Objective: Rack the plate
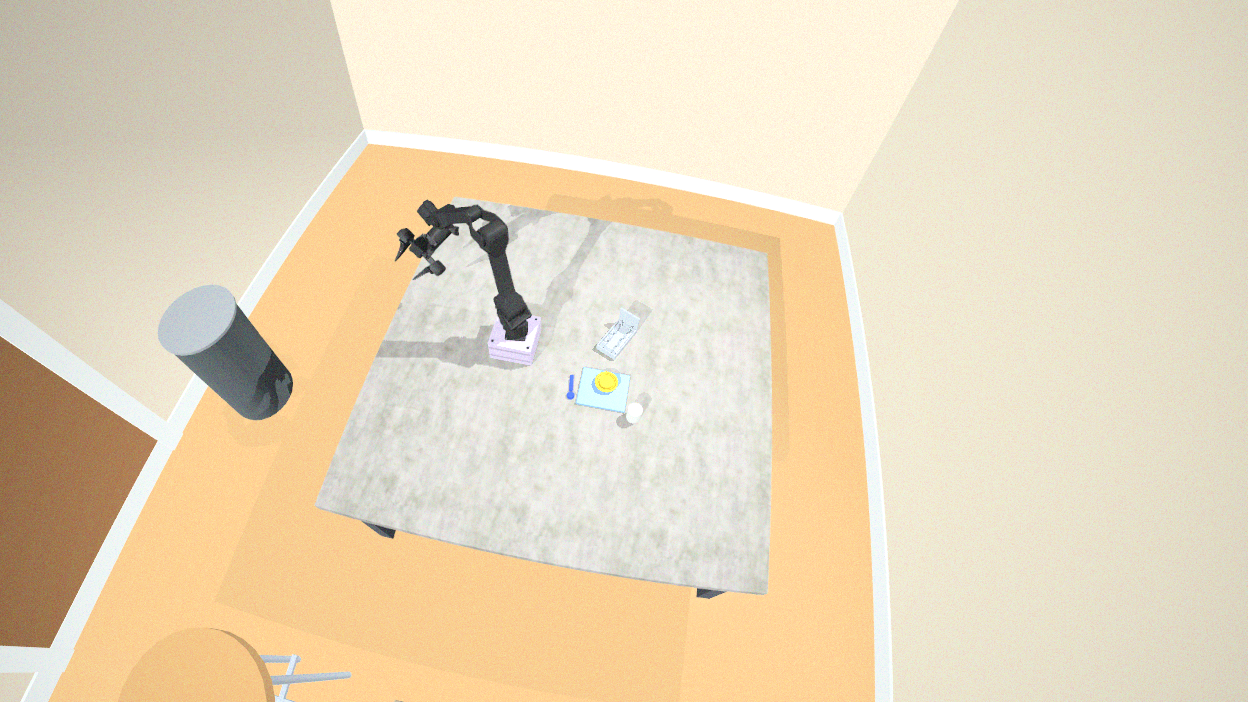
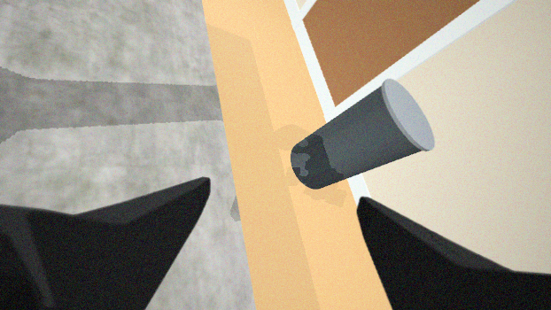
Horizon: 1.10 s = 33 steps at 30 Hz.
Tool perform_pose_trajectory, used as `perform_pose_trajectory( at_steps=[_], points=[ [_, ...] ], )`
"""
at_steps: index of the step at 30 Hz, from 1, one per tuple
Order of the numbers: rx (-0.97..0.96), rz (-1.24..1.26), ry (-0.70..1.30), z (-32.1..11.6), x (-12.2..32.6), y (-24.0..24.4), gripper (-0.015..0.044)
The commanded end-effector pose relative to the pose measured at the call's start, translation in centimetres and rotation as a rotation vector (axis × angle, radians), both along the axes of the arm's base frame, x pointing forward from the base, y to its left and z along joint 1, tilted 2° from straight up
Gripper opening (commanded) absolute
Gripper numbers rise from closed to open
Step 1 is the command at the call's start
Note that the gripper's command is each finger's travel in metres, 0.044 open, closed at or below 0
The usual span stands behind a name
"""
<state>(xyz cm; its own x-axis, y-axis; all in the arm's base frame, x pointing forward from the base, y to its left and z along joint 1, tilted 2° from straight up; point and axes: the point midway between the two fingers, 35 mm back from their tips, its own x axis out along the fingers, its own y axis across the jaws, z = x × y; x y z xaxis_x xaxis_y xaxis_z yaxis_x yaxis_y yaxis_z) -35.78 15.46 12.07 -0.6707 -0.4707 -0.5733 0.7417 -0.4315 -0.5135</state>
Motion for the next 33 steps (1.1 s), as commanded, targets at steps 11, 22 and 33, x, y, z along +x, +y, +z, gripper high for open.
perform_pose_trajectory(
  at_steps=[11, 22, 33],
  points=[
    [-0.047, -0.287, -0.096, -0.7, 4.3, 7.0, 0.04],
    [-0.118, -0.603, -0.187, -1.5, 10.5, 13.3, 0.04],
    [-0.214, -0.927, -0.265, -2.3, 18.2, 18.0, 0.04]
  ],
)
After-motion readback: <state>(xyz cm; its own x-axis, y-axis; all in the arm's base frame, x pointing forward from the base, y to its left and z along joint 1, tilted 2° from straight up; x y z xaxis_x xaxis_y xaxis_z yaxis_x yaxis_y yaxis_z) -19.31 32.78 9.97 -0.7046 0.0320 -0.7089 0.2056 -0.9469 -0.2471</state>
